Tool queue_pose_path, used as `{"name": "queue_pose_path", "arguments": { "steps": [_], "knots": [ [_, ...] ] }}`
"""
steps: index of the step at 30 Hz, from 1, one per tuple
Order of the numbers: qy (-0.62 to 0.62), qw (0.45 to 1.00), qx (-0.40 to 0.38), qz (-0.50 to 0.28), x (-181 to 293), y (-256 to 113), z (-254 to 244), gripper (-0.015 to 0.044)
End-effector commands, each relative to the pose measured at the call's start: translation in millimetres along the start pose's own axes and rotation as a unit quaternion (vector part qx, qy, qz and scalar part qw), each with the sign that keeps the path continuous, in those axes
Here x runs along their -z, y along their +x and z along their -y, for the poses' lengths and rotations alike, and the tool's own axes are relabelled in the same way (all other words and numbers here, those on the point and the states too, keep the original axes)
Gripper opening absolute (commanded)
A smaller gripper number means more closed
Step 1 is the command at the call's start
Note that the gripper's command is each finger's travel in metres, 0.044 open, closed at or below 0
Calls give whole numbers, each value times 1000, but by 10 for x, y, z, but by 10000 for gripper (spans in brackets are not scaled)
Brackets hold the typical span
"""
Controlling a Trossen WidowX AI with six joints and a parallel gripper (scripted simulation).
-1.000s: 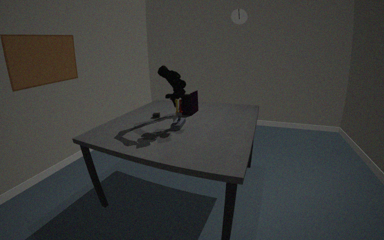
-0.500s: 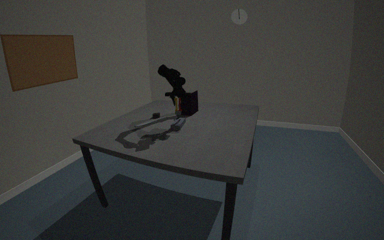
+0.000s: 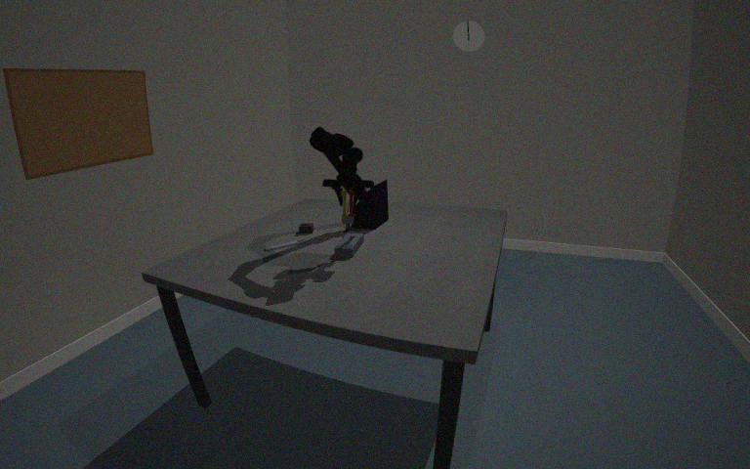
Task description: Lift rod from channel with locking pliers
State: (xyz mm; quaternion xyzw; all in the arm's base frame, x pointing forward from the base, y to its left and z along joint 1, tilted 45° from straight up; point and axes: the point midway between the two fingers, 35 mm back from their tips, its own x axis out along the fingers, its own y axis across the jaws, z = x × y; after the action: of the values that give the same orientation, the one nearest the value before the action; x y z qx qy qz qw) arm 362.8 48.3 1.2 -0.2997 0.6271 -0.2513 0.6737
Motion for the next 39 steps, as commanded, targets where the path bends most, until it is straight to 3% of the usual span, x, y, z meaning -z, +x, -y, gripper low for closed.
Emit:
{"name": "queue_pose_path", "arguments": {
  "steps": [1,39],
  "knots": [
    [-1,1000,1,17,-37,-75,10,101],
    [5,994,3,108,-218,-443,65,101]
  ]
}}
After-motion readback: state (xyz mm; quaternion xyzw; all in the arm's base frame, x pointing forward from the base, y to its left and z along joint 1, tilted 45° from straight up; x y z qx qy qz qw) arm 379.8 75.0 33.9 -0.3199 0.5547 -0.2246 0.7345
